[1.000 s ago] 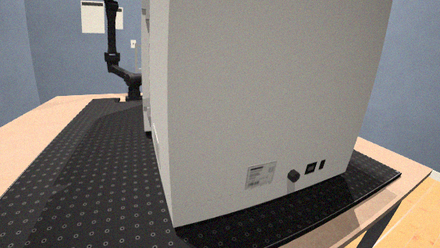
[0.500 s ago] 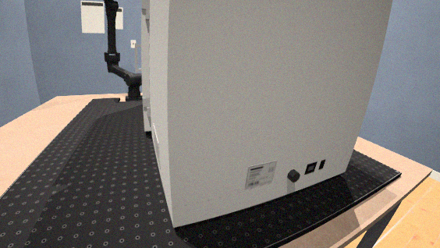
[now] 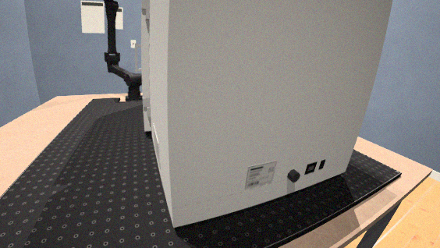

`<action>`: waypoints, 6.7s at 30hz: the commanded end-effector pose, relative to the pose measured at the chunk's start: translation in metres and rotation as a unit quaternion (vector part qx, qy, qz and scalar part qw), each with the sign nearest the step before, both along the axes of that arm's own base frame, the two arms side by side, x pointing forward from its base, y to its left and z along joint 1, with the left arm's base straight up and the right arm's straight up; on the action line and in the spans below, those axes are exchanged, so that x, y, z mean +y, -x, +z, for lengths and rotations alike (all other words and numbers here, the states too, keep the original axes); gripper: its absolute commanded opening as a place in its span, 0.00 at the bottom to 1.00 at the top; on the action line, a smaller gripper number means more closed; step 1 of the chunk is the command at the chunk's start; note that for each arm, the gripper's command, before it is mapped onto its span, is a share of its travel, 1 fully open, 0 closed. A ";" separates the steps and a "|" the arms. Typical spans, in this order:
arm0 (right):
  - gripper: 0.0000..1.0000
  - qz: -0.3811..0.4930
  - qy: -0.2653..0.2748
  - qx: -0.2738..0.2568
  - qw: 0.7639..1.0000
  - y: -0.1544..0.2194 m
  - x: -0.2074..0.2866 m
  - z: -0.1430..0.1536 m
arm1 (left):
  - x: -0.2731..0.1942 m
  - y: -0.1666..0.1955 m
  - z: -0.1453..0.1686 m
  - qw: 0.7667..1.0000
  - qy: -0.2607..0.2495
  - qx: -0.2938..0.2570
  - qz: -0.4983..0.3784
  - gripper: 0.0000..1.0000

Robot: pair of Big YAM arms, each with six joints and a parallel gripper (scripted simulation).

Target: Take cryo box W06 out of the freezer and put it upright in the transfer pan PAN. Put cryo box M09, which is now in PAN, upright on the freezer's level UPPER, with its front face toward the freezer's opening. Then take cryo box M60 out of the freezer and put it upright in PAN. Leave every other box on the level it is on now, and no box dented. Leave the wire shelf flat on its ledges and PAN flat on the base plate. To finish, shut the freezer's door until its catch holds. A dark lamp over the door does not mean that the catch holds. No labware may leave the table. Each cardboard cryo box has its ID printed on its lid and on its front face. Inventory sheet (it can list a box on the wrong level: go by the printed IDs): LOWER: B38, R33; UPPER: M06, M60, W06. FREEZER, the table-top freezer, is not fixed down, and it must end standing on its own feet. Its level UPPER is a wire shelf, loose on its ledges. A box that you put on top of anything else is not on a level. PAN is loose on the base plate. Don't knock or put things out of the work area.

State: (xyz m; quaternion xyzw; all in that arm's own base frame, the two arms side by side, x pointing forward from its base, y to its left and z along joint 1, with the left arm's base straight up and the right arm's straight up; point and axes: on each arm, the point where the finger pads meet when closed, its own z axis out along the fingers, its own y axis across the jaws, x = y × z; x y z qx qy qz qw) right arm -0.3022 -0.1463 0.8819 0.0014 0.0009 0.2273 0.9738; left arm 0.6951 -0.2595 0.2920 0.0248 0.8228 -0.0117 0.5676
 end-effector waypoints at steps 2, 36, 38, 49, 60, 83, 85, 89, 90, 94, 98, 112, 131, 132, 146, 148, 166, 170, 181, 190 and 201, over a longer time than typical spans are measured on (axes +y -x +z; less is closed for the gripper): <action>0.00 -0.005 0.008 0.013 1.000 -0.013 0.007 0.003 | -0.008 0.010 0.034 0.999 0.022 -0.033 -0.001 0.88; 0.00 -0.005 0.008 0.013 1.000 -0.013 0.007 0.003 | -0.005 0.060 0.030 0.999 0.023 -0.031 -0.001 0.88; 0.00 -0.005 0.008 0.013 1.000 -0.013 0.007 0.003 | -0.005 0.063 0.030 0.999 0.023 -0.031 -0.001 0.88; 0.00 -0.005 0.008 0.013 1.000 -0.013 0.007 0.003 | -0.004 0.078 0.029 0.999 0.023 -0.031 -0.001 0.88; 0.00 -0.005 0.008 0.013 1.000 -0.013 0.007 0.003 | -0.004 0.091 0.021 0.999 0.020 -0.025 -0.001 0.88; 0.00 -0.005 0.008 0.013 1.000 -0.013 0.007 0.003 | -0.065 0.098 0.013 0.986 0.009 -0.164 0.001 1.00; 0.00 -0.005 0.008 0.013 1.000 -0.013 0.007 0.003 | -0.079 0.093 0.038 0.979 0.023 -0.202 0.004 1.00; 0.00 -0.005 0.008 0.013 1.000 -0.013 0.007 0.003 | -0.099 0.092 0.051 0.974 0.031 -0.224 0.006 1.00; 0.00 -0.005 0.008 0.013 1.000 -0.013 0.007 0.003 | -0.104 0.093 0.051 0.970 0.031 -0.240 0.007 1.00; 0.00 -0.005 0.008 0.013 1.000 -0.013 0.007 0.003 | -0.113 0.094 0.051 0.962 0.033 -0.271 0.009 1.00; 0.00 -0.005 0.008 0.013 1.000 -0.013 0.007 0.003 | -0.133 0.096 0.054 0.956 0.035 -0.290 0.011 1.00; 0.00 -0.005 0.008 0.013 1.000 -0.013 0.007 0.003 | -0.118 0.096 0.054 0.957 0.029 -0.287 0.018 1.00; 0.00 -0.005 0.008 0.013 1.000 -0.013 0.007 0.003 | -0.124 0.059 0.048 0.959 0.027 -0.282 0.016 1.00; 0.00 -0.005 0.008 0.013 1.000 -0.013 0.007 0.003 | -0.124 0.057 0.048 0.959 0.028 -0.282 0.016 1.00; 0.00 -0.005 0.008 0.013 1.000 -0.013 0.007 0.003 | -0.128 0.044 0.029 0.963 0.025 -0.270 0.010 1.00; 0.00 -0.005 0.008 0.013 1.000 -0.013 0.007 0.003 | -0.126 0.035 0.046 0.959 0.034 -0.282 0.015 1.00; 0.00 -0.005 0.008 0.013 1.000 -0.013 0.007 0.003 | -0.125 0.007 0.043 0.959 0.033 -0.283 0.016 1.00; 0.00 -0.005 0.008 0.013 1.000 -0.013 0.007 0.003 | -0.125 0.001 0.043 0.959 0.033 -0.283 0.016 1.00; 0.00 -0.005 0.008 0.013 1.000 -0.013 0.007 0.003 | -0.130 -0.011 0.041 0.958 0.034 -0.283 0.013 1.00; 0.00 -0.005 0.008 0.013 1.000 -0.013 0.007 0.003 | -0.125 -0.029 0.039 0.958 0.033 -0.283 0.016 1.00; 0.00 -0.005 0.008 0.013 1.000 -0.013 0.007 0.003 | -0.126 -0.043 0.037 0.958 0.033 -0.283 0.016 1.00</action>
